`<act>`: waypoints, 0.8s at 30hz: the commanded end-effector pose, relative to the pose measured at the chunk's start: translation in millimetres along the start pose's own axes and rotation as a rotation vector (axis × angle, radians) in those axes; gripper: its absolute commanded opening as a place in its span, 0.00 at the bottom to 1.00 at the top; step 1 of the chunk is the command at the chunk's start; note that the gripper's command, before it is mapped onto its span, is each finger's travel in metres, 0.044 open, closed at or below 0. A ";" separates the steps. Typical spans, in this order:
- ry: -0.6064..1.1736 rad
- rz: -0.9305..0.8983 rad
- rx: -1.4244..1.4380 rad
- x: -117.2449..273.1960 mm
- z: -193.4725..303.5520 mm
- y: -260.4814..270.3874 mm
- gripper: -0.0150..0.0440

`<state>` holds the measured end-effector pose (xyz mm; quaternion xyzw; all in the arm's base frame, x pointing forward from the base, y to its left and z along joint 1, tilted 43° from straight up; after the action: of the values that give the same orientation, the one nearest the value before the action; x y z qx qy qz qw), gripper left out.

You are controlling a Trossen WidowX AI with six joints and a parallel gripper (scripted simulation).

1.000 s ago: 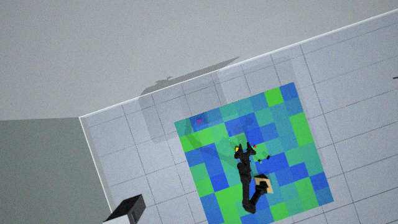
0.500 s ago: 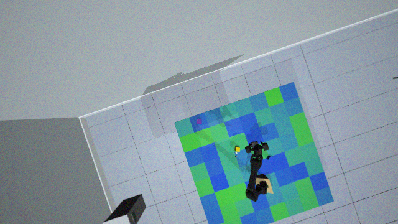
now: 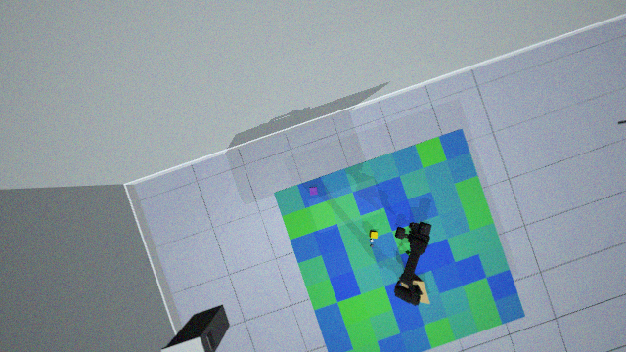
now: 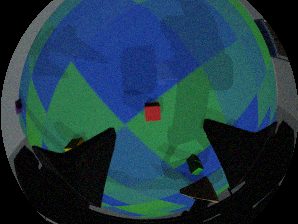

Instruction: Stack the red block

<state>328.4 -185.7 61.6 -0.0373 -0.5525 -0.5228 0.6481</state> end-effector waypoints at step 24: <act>0.019 -0.015 -0.030 -43.6 4.4 2.7 1.00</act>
<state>333.5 -158.5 35.9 -0.0386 -0.5417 -0.5342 0.6478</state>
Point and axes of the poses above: the point midway between the two fingers, 35 mm back from their tips, its own x axis back along the fingers, its own y axis across the jaws, z = x × y, the point moved 8 cm from there along x, back along the fingers, and after that the axes turned 6 degrees about -x, right-handed, at the moved point
